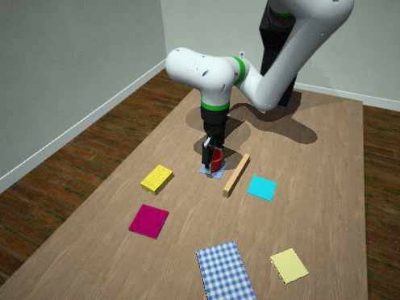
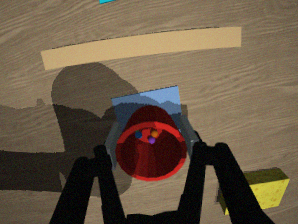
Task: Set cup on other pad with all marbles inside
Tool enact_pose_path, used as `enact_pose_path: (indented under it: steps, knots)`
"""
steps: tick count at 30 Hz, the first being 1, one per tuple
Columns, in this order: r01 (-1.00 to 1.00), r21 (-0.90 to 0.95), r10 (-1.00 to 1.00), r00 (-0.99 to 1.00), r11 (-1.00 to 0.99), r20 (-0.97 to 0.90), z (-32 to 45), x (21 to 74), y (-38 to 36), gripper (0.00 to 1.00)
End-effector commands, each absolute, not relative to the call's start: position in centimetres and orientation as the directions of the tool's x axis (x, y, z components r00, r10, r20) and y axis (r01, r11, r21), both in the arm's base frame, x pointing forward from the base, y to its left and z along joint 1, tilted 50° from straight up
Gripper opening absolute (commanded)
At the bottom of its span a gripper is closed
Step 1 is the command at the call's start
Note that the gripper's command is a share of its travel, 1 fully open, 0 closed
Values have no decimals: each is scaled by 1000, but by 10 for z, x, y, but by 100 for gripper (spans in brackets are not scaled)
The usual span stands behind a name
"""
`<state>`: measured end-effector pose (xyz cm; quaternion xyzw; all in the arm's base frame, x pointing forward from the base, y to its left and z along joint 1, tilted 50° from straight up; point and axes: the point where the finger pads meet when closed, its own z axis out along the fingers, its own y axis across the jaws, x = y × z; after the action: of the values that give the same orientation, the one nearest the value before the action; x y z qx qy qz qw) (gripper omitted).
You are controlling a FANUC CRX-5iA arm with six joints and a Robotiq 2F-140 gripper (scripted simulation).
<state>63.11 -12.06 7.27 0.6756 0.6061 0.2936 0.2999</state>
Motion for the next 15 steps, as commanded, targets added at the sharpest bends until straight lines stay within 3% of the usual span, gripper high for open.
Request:
enact_pose_path:
  steps: [1, 15]
  knots:
    - [643, 761, 995, 93, -85, 33, 73, 631, -121, 54]
    - [643, 761, 995, 93, -85, 33, 73, 631, -121, 53]
